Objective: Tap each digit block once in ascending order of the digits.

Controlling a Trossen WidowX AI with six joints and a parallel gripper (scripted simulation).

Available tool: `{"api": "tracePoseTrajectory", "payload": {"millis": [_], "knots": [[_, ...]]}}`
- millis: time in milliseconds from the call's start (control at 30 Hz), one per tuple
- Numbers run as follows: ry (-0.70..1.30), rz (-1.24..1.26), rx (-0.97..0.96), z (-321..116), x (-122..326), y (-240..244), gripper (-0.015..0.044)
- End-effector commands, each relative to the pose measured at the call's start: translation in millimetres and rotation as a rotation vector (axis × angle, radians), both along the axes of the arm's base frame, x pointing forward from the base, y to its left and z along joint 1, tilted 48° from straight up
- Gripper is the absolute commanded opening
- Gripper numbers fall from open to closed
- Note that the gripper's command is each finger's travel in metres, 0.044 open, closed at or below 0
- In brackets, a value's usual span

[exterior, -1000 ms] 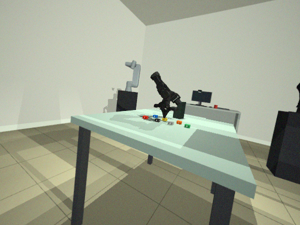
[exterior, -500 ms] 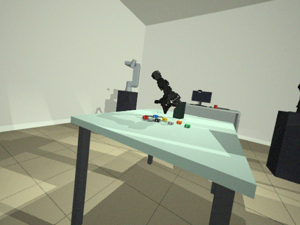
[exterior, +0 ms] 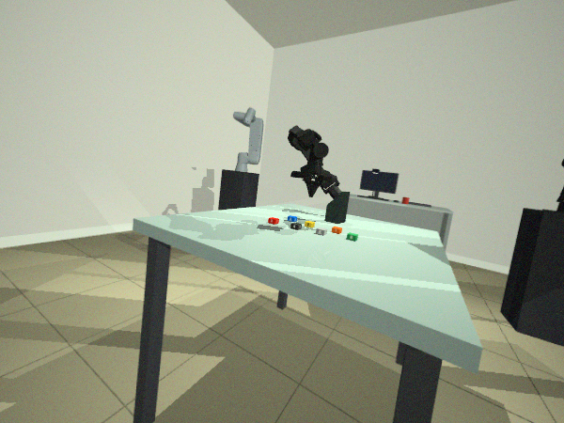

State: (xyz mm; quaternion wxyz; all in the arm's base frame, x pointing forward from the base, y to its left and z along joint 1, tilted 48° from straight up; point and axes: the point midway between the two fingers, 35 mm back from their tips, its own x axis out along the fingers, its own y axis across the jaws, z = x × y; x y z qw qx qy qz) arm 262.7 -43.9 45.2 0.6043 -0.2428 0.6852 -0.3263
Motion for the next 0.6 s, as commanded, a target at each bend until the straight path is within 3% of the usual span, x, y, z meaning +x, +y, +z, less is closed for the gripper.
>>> {"api": "tracePoseTrajectory", "payload": {"millis": [0,233,567], "knots": [[-0.014,-0.004,0.007,25,32,-22,0.0020],[-0.015,-0.007,-0.008,85,77,-90,0.0020],[-0.016,-0.007,-0.007,71,76,-110,0.0020]]}}
